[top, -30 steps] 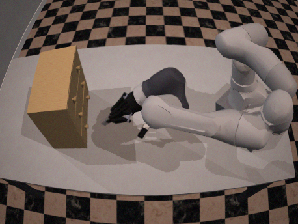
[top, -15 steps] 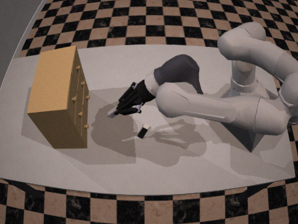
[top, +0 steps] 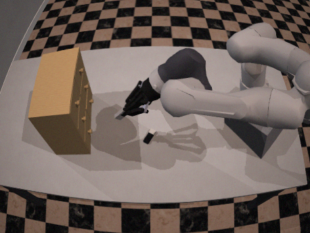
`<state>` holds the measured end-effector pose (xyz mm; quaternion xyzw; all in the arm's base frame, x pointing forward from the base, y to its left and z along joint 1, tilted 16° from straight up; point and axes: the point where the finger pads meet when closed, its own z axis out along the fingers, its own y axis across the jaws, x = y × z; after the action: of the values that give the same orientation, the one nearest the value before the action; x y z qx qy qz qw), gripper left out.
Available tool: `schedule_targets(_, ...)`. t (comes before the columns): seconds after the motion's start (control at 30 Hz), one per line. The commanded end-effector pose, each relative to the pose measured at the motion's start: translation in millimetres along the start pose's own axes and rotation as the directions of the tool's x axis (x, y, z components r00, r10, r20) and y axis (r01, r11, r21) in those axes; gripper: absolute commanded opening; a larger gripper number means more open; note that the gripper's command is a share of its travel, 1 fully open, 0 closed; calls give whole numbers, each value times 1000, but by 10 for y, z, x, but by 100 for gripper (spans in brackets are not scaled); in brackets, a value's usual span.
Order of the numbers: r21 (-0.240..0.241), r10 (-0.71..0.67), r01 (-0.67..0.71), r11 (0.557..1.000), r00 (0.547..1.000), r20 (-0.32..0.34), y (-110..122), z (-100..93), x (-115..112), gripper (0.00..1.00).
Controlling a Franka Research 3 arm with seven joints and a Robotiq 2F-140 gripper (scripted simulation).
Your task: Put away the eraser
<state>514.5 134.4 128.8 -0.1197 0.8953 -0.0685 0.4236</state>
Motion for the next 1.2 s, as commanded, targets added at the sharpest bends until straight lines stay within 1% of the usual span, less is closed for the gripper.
schedule_targets(0.0, 9, 15, -14, 1000, 997, -81, 1, -116, 31, 0)
schedule_targets(0.07, 9, 15, -14, 1000, 997, -81, 1, -116, 31, 0)
schedule_targets(0.2, 9, 15, -14, 1000, 985, -171, 3, -282, 47, 0)
schedule_targets(0.33, 8, 15, -14, 1000, 963, -269, 6, -462, 63, 0)
schedule_targets(0.43, 8, 16, -14, 1000, 934, -356, 7, -628, 81, 0)
schedule_targets(0.57, 9, 16, -14, 1000, 879, -477, 8, -869, 105, 0)
schedule_targets(0.63, 9, 16, -14, 1000, 879, -477, 8, -869, 105, 0)
schedule_targets(0.77, 9, 16, -14, 1000, 824, -566, 9, -1060, 124, 0)
schedule_targets(0.9, 8, 16, -14, 1000, 784, -620, 12, -1179, 136, 0)
schedule_targets(1.0, 9, 16, -14, 1000, 770, -638, 11, -1222, 139, 0)
schedule_targets(1.17, 9, 16, -14, 1000, 766, -643, 11, -1233, 140, 0)
